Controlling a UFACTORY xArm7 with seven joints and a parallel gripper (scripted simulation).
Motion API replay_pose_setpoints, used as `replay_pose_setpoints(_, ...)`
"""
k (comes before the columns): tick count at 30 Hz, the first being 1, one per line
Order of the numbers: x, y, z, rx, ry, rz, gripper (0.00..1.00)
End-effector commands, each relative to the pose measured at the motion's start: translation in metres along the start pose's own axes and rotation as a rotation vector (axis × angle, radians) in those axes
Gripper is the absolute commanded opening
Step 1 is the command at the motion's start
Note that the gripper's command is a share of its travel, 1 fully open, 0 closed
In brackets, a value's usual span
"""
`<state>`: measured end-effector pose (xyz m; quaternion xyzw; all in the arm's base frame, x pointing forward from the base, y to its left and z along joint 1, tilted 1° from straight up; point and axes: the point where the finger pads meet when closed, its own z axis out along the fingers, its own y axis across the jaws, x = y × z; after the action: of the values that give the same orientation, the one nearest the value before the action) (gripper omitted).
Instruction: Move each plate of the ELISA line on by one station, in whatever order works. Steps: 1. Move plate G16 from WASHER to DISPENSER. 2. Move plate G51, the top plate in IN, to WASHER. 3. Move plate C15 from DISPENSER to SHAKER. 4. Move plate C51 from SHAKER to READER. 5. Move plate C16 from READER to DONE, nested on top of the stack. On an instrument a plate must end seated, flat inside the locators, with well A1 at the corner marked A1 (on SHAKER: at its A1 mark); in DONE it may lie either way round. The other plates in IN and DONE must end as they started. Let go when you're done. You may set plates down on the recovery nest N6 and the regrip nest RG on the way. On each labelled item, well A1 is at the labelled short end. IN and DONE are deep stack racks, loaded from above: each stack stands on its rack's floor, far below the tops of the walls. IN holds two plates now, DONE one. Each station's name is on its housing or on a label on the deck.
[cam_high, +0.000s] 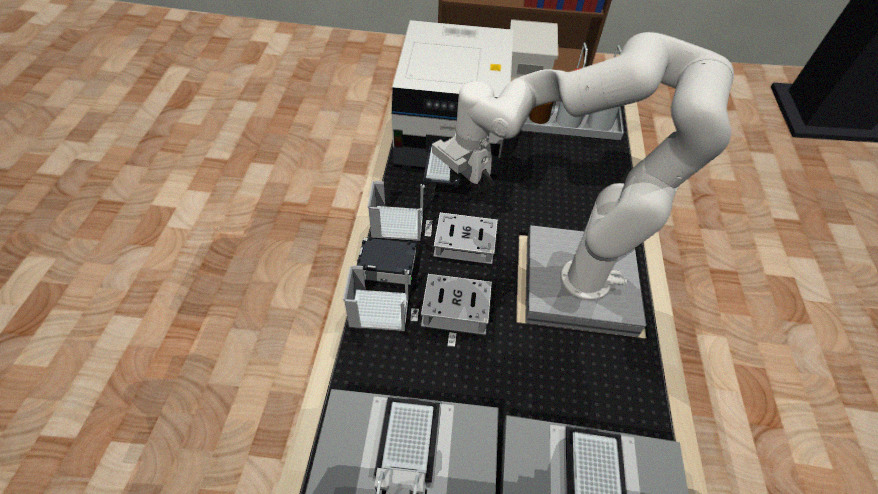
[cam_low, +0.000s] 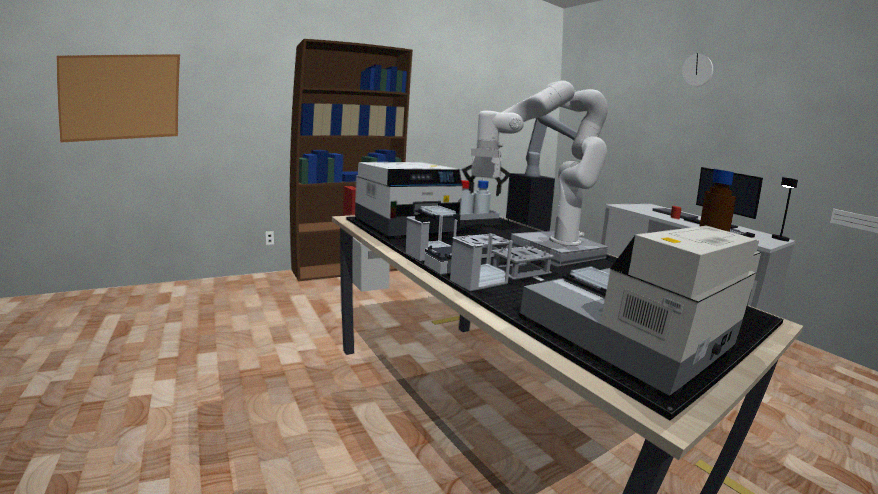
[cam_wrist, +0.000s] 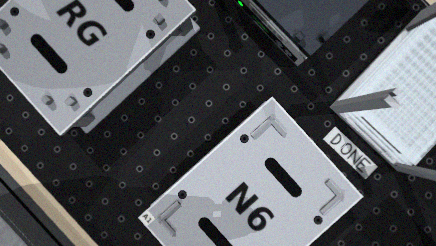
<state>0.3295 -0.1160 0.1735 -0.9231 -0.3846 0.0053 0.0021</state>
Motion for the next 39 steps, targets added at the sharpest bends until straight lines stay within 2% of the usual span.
replay_pose_setpoints(1,0.007,-0.012,-0.002,-0.009,-0.001,0.016,1.00)
replay_pose_setpoints(9,0.014,-0.029,-0.002,-0.009,-0.001,0.016,1.00)
replay_pose_setpoints(14,0.021,-0.044,-0.002,-0.009,0.000,0.213,1.00)
replay_pose_setpoints(30,0.038,-0.082,-0.002,-0.009,0.000,0.213,1.00)
replay_pose_setpoints(34,0.043,-0.094,-0.002,-0.008,0.001,0.373,1.00)
replay_pose_setpoints(39,0.047,-0.103,-0.001,-0.008,0.001,0.411,1.00)
